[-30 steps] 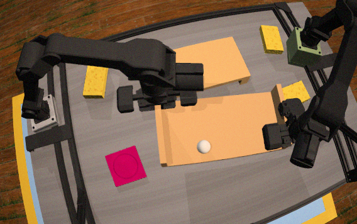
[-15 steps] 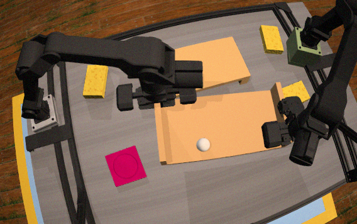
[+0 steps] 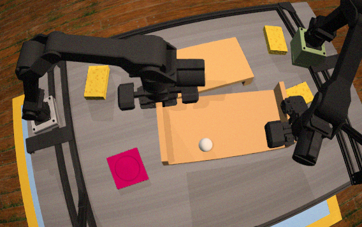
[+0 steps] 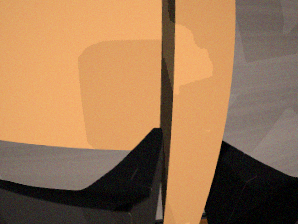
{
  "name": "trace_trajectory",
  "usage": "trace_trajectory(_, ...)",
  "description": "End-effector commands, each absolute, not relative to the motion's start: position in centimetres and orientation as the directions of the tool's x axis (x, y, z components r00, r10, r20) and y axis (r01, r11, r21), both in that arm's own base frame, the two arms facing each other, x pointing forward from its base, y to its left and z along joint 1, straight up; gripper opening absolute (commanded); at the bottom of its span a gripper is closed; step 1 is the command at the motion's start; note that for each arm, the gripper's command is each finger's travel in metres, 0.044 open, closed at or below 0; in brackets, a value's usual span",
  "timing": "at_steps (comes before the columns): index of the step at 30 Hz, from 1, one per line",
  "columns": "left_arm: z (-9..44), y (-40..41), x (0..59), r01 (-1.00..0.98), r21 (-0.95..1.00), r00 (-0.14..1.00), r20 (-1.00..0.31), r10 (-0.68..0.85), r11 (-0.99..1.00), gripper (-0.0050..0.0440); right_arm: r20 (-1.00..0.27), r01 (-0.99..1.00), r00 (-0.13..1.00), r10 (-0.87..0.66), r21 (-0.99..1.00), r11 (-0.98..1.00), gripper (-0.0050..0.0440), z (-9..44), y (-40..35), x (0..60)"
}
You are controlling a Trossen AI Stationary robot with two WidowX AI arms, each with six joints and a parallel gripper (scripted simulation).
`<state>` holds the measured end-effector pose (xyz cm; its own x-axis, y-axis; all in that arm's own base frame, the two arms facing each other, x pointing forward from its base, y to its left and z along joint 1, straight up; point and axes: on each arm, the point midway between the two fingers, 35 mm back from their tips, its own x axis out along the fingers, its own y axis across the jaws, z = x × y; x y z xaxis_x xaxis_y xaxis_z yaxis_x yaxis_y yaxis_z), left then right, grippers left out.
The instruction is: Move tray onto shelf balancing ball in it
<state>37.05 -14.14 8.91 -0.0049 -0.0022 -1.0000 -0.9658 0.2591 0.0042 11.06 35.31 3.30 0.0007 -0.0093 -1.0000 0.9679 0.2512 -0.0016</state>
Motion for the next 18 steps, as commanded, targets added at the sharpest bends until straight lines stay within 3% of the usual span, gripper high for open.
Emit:
trace_trajectory(1, 9.17, -13.93, 36.97, -0.965, 0.002, -0.004, -1.0, -0.006, 0.261, 0.002, -1.0, 0.968, 0.0, 0.008, 0.002, 0.249, 0.002, 3.84, 35.24, 11.22)
trace_trajectory(18, 9.17, -13.35, 37.03, -0.965, 0.002, -0.004, -1.0, -0.006, 0.261, 0.002, -1.0, 0.968, 0.001, 0.008, 0.003, 0.249, 0.002, 3.84, 34.7, 11.46)
